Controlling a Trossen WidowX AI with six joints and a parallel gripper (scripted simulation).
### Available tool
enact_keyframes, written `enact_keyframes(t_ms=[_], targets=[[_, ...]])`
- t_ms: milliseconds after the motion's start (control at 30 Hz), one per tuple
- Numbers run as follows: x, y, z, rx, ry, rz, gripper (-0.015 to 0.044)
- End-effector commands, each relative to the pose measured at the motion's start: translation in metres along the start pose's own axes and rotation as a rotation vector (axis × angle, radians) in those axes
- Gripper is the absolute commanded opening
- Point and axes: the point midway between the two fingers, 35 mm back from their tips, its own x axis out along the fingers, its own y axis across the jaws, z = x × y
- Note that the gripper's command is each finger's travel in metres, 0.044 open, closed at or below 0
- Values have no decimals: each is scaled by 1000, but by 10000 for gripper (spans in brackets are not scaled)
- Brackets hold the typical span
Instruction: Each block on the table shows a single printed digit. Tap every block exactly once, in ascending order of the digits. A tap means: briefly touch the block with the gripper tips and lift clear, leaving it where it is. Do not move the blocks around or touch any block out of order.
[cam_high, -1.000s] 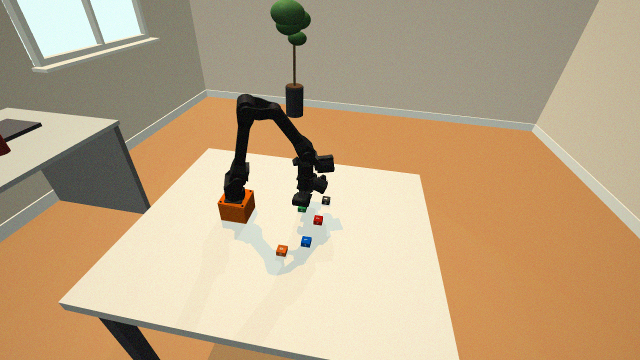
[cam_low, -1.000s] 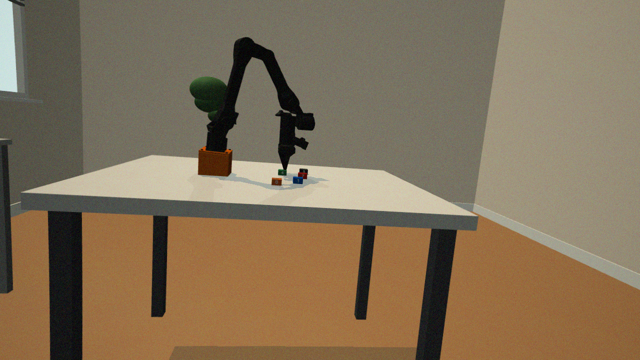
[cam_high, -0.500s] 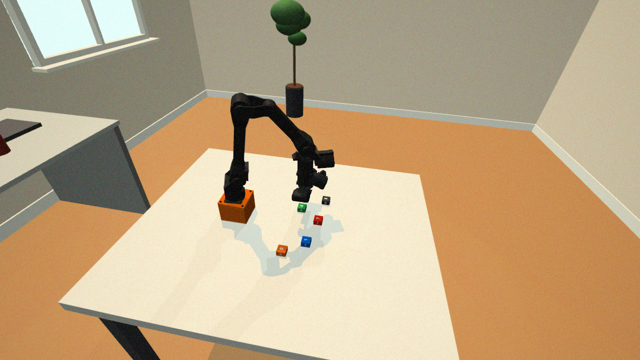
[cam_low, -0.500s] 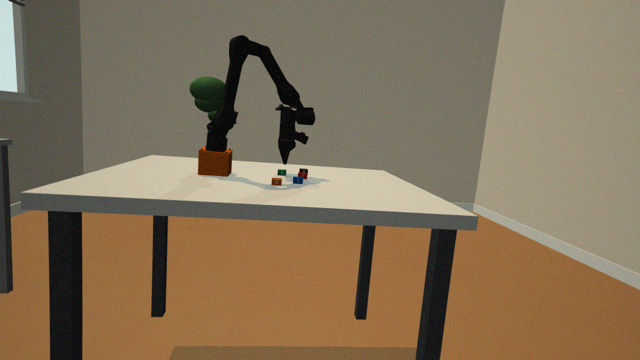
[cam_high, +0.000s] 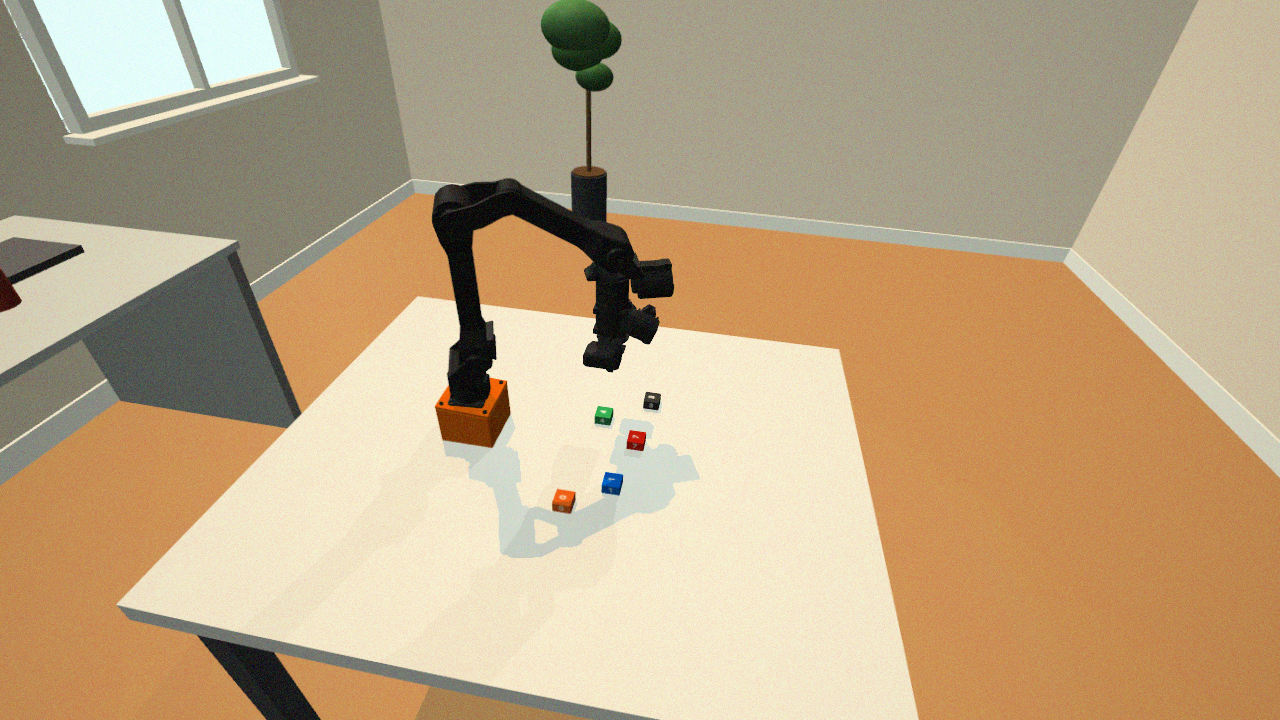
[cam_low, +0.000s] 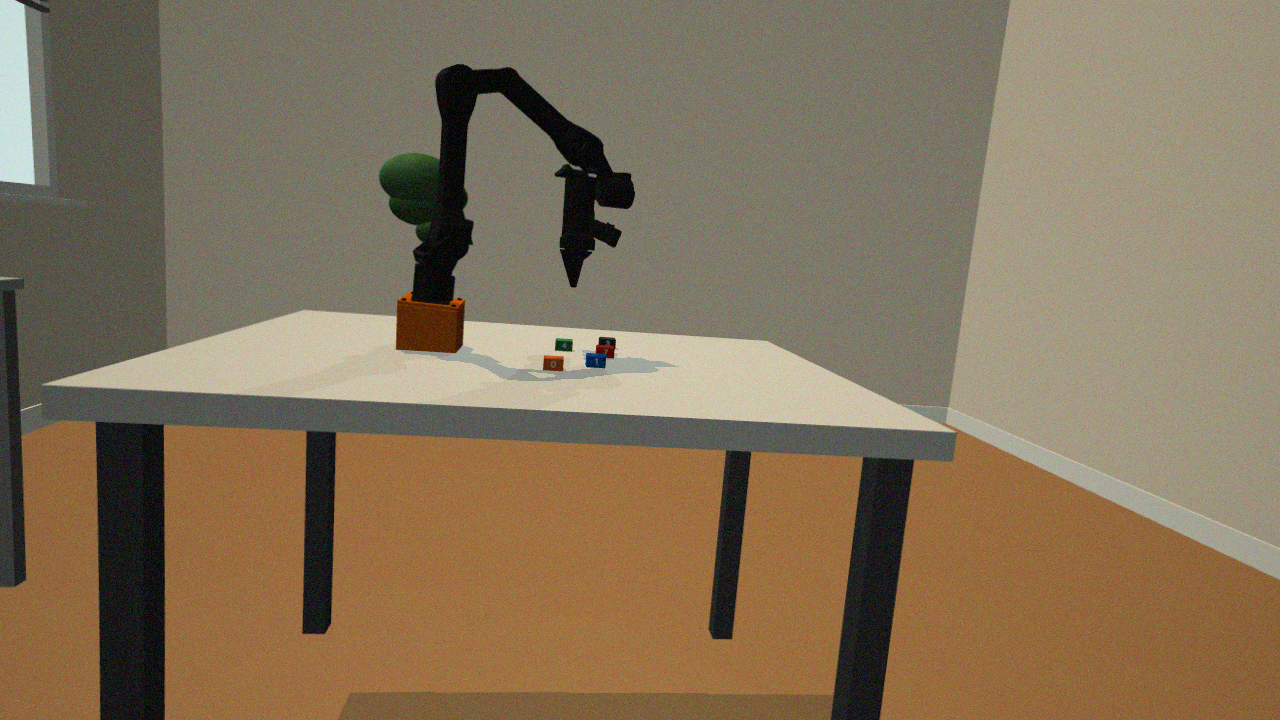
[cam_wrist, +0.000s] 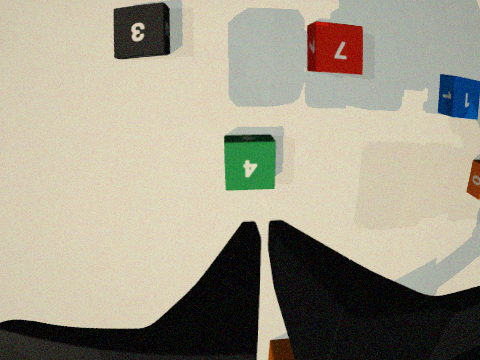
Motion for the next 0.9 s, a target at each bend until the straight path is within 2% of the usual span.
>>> enact_keyframes(t_ms=[0,167,333,400,533,867], targets=[[-4,-21,19,26,-9,-7,20],[-6,-62,52,6,-9,-10,20],[-6,-67,56,-2,-8,-10,20],[8,-67,58,-2,-8,-10,20],[72,-68,57,-2,-8,-10,20],[79,-68,56,-2,-8,-10,20]])
